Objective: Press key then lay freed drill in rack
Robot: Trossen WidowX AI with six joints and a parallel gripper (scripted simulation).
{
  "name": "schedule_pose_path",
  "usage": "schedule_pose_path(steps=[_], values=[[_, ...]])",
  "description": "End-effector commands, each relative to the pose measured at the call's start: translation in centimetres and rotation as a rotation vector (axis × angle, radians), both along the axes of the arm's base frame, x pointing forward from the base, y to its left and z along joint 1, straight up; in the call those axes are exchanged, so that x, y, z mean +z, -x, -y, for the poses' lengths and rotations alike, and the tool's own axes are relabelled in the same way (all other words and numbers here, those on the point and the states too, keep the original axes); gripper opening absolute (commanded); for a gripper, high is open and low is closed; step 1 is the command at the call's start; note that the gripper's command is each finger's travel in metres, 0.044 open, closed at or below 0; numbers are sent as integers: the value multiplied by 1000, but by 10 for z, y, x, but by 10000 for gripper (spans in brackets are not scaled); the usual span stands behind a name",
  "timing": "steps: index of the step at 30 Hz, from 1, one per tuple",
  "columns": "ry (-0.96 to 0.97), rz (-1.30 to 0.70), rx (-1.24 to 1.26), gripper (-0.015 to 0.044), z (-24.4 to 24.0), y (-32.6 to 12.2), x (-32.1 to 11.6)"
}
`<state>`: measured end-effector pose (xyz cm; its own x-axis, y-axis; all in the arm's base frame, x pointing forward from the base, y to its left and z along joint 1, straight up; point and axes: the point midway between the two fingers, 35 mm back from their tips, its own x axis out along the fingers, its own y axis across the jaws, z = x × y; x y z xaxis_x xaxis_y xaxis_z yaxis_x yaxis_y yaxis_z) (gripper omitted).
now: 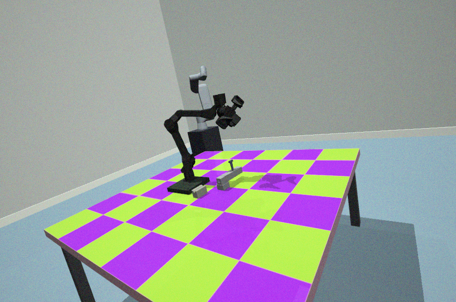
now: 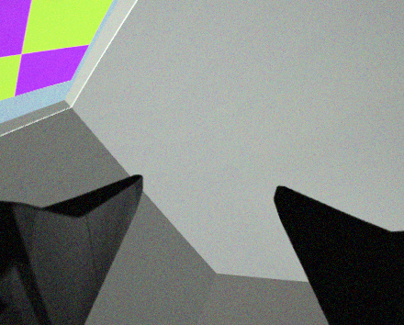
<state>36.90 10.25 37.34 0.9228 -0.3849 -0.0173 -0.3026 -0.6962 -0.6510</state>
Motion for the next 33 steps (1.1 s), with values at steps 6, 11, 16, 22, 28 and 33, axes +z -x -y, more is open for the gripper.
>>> schedule_pose_path(steps=[6, 11, 16, 22, 28, 33], values=[[0, 0, 0, 242, 0, 0, 0], [-94, -14, 36, 111, -5, -6, -13], [-452, -114, 88, 0, -18, -19, -61], [-926, -286, -43, 0, -23, -13, -124], [-1376, -425, -427, 0, -21, 18, -180], [-1576, -468, -772, 0, -17, 48, -205]])
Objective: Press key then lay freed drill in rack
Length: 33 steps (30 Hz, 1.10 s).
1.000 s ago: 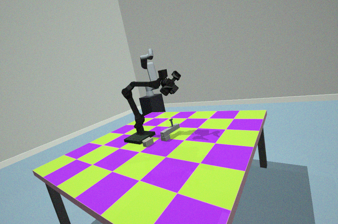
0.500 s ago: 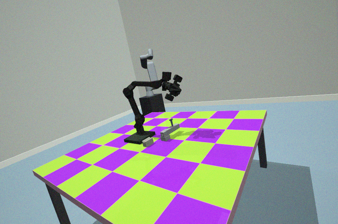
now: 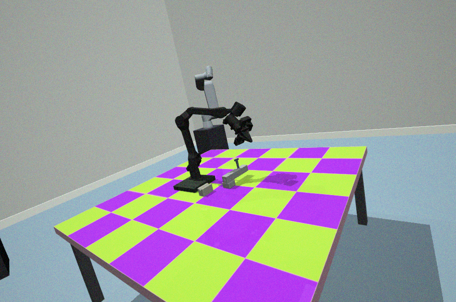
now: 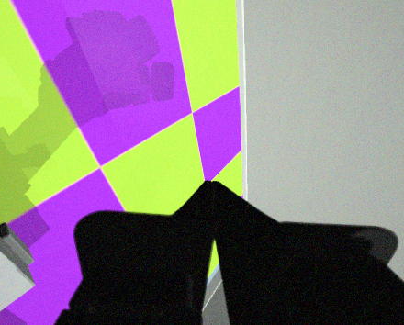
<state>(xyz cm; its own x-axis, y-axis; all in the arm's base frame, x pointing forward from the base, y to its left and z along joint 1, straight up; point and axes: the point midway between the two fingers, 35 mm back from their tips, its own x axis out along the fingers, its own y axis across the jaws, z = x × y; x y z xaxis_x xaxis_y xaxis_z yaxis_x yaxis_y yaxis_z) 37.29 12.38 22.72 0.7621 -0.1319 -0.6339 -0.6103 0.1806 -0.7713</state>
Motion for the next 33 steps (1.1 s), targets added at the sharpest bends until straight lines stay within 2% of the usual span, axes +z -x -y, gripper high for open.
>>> schedule_pose_path(steps=[1, 10, 33], values=[[-527, -433, -598, 0, 5, 57, -62], [-703, -634, -1171, 0, 10, 104, -78], [-704, -637, -1183, 0, 10, 105, -85]])
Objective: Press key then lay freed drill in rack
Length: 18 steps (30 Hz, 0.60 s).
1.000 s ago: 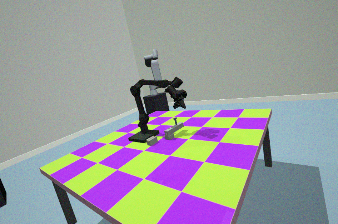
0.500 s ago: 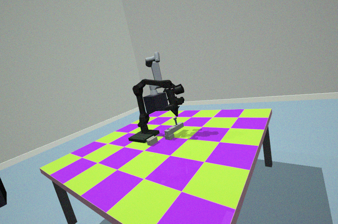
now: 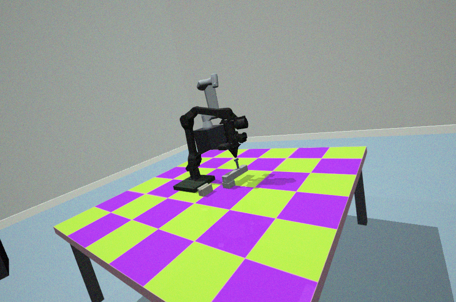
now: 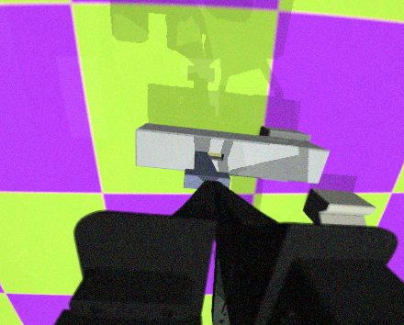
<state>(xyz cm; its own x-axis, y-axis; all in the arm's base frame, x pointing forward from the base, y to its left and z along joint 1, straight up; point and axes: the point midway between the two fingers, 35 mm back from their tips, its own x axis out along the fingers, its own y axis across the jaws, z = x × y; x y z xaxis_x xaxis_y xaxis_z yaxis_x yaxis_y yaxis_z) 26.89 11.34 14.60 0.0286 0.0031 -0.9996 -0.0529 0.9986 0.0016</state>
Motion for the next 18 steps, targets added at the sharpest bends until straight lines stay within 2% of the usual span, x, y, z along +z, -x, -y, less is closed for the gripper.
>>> schedule_pose_path(steps=[1, 18], values=[[-5, -8, -11, 0, -1, 1, -5], [-6, -9, -14, 0, 0, -1, -16]])
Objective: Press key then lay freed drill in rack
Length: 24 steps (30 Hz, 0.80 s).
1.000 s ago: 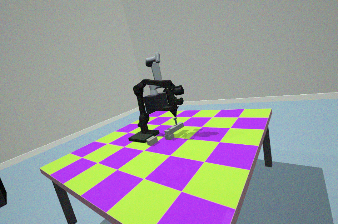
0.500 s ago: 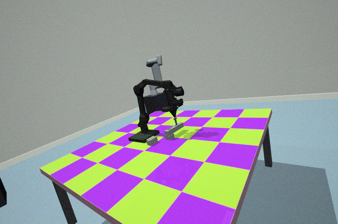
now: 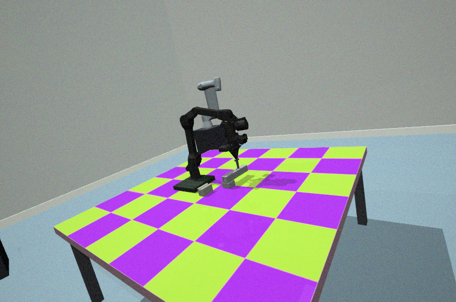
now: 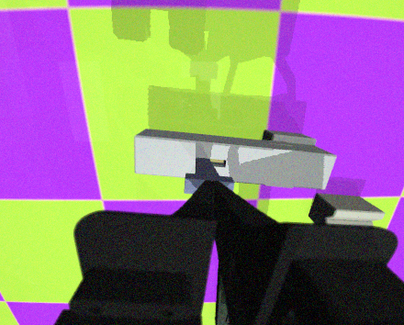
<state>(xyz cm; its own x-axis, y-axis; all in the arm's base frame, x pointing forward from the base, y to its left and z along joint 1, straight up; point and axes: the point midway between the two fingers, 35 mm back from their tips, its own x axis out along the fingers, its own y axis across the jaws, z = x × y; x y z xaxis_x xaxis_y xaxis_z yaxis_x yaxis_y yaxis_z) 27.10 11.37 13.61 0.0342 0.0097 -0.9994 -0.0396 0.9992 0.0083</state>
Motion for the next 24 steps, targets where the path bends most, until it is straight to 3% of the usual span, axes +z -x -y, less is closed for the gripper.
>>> schedule_pose_path(steps=[1, 24], values=[[0, -14, -1, 0, 0, 1, -6], [0, -15, -1, 0, 0, 6, -13]])
